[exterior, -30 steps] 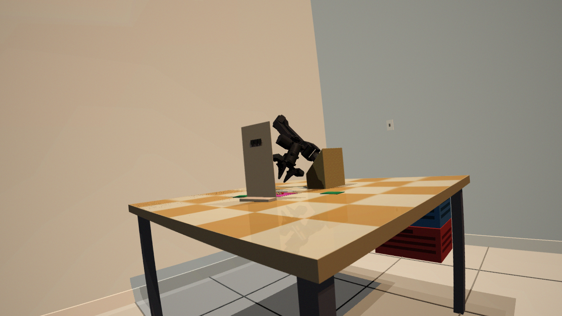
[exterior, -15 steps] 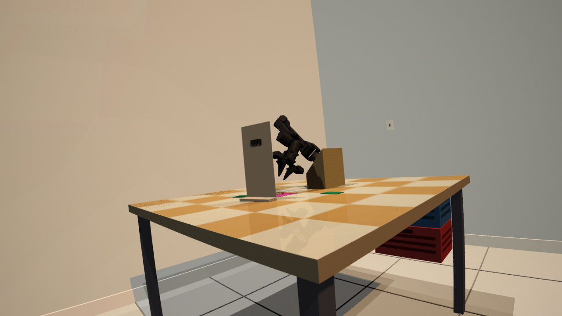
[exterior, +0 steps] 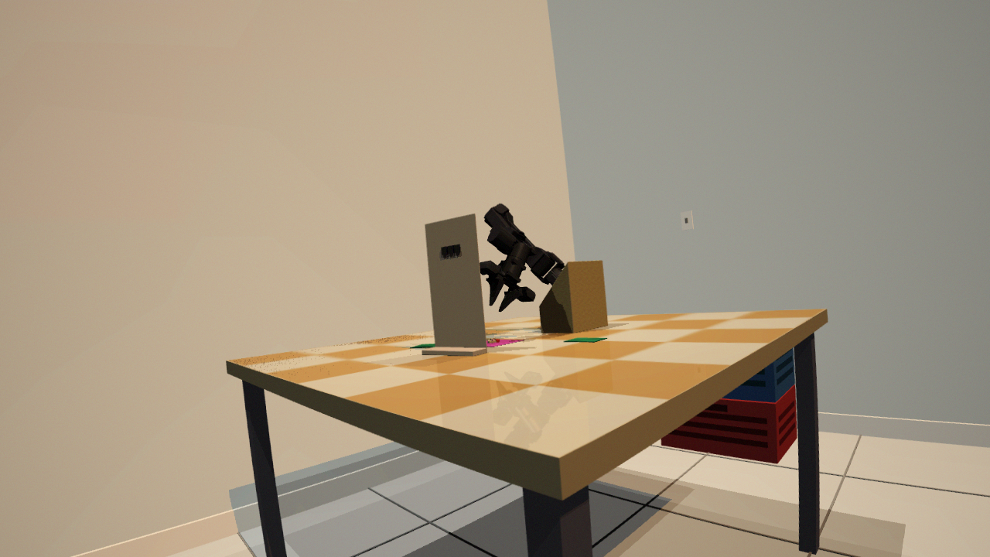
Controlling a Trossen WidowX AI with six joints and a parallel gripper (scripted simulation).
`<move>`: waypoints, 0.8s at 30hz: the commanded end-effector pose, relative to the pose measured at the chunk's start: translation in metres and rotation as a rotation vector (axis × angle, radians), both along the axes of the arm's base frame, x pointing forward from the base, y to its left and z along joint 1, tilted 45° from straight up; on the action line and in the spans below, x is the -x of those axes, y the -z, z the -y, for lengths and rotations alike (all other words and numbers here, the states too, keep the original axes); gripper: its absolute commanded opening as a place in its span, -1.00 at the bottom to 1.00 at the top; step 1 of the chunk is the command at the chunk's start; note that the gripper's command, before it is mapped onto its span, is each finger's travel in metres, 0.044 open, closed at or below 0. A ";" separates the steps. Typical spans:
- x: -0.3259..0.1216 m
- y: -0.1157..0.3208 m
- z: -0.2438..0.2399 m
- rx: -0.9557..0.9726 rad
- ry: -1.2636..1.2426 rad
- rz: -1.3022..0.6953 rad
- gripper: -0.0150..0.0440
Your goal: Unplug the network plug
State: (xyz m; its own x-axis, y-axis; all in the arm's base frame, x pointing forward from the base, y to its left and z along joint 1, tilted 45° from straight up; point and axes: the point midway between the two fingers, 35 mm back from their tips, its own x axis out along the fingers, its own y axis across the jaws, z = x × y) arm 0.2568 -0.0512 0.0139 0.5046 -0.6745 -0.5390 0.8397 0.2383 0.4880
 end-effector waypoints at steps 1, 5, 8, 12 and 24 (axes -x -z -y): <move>-0.001 -0.004 -0.003 0.000 0.003 0.008 0.04; -0.001 -0.008 -0.005 0.002 0.003 0.009 0.04; 0.000 -0.010 -0.007 0.003 0.002 0.009 0.04; 0.001 -0.014 -0.009 0.004 0.002 0.010 0.04; 0.004 -0.020 -0.014 0.009 -0.004 0.006 0.04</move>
